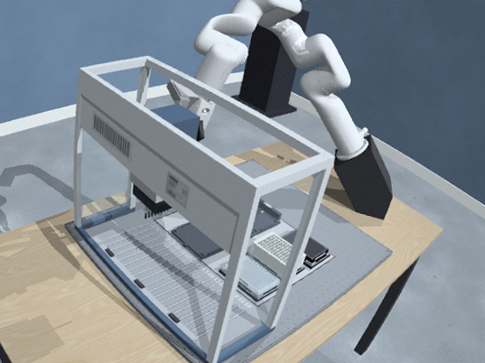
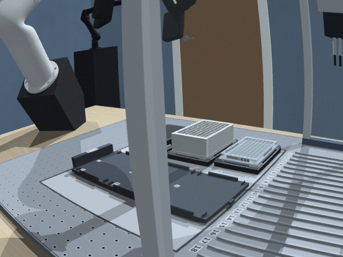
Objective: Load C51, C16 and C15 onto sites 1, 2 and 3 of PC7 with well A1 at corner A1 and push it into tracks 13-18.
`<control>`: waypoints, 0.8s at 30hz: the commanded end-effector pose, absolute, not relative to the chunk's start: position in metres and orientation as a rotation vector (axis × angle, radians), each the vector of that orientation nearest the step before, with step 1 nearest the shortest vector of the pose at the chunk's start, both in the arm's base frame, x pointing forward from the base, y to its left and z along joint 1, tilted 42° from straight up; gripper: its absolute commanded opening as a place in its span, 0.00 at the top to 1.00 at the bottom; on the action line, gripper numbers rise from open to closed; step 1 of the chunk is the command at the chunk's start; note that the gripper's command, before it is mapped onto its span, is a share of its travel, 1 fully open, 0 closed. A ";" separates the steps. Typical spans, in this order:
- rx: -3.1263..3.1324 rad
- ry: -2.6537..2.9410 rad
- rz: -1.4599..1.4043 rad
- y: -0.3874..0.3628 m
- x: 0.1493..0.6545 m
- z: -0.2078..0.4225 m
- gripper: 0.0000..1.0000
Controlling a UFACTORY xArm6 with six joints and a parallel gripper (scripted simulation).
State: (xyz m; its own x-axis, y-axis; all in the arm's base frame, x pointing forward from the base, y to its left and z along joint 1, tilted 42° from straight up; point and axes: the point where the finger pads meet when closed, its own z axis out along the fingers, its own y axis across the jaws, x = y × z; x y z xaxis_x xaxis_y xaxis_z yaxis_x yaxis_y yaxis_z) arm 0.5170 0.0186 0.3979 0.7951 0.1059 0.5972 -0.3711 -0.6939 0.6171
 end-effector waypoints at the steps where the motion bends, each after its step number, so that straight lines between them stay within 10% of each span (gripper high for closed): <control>1: 2.219 -0.076 0.736 0.030 0.525 0.387 0.00; 24: 2.200 0.425 0.499 0.079 0.550 0.328 0.00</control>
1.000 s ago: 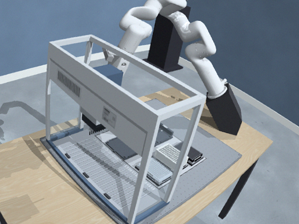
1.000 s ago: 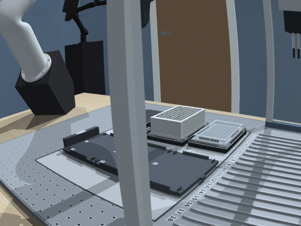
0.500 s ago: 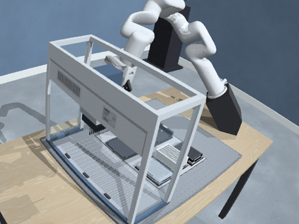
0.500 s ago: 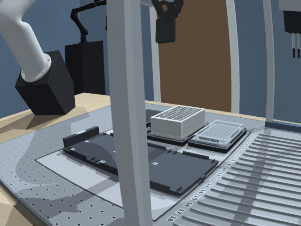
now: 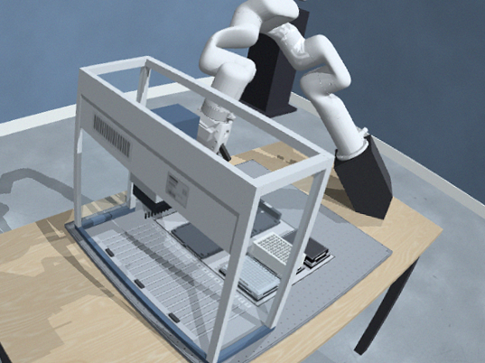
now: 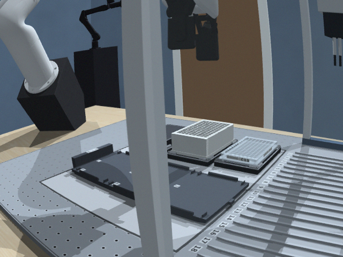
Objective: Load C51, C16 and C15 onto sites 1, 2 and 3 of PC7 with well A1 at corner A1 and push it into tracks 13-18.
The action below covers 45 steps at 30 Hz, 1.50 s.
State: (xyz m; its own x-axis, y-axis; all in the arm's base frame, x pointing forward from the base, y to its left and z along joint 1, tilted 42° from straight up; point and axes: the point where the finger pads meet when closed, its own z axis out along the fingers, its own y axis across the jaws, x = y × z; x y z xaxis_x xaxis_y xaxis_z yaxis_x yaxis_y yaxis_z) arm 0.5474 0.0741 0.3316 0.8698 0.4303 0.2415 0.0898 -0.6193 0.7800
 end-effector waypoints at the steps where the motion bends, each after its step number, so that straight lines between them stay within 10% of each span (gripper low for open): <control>1: 2.196 0.460 0.482 0.082 0.552 0.324 0.00; 45: 1.872 1.408 0.033 0.178 0.571 0.186 0.00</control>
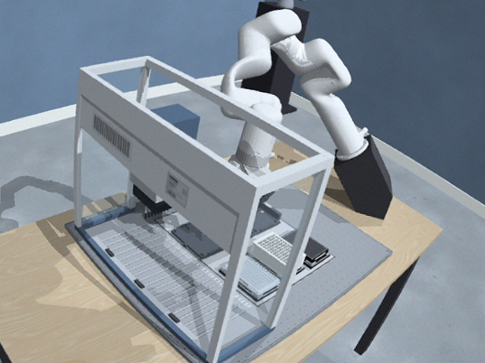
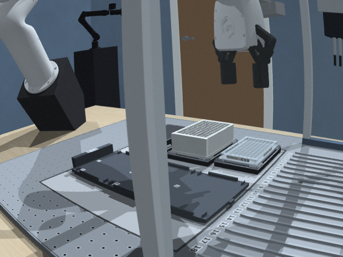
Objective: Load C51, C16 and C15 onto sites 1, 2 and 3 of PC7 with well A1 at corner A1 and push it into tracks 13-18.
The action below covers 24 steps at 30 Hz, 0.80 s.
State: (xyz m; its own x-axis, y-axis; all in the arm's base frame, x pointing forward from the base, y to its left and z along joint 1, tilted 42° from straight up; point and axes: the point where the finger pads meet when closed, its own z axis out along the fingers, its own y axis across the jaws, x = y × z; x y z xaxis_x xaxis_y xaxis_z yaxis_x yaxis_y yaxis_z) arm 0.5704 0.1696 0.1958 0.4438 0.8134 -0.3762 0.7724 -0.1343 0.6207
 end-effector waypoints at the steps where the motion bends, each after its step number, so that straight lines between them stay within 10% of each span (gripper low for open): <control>1: 1.853 1.442 0.017 0.181 0.571 0.181 0.00; 24: 1.612 1.793 -0.151 0.217 0.566 0.117 0.00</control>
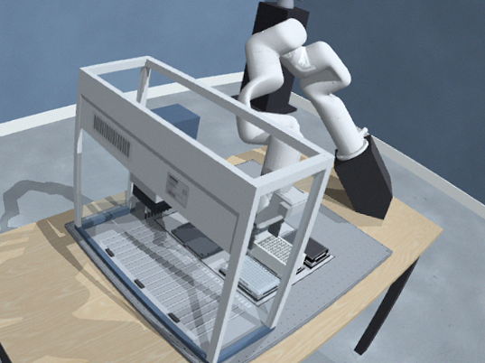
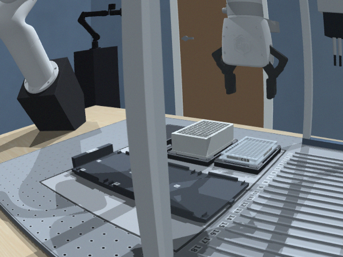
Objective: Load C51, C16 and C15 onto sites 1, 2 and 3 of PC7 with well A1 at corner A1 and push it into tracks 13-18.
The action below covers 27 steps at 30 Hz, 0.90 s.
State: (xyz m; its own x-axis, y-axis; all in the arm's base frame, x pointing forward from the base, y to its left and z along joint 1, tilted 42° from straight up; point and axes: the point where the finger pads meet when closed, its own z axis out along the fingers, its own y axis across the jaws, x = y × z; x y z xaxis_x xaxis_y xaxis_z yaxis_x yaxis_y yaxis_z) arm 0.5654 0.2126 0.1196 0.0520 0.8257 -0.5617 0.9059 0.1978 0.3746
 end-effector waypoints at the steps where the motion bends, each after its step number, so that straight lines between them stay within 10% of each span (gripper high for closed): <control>1: 1.612 1.793 -0.151 0.217 0.566 0.117 0.00; 27: 1.611 1.793 -0.151 0.206 0.575 0.101 0.00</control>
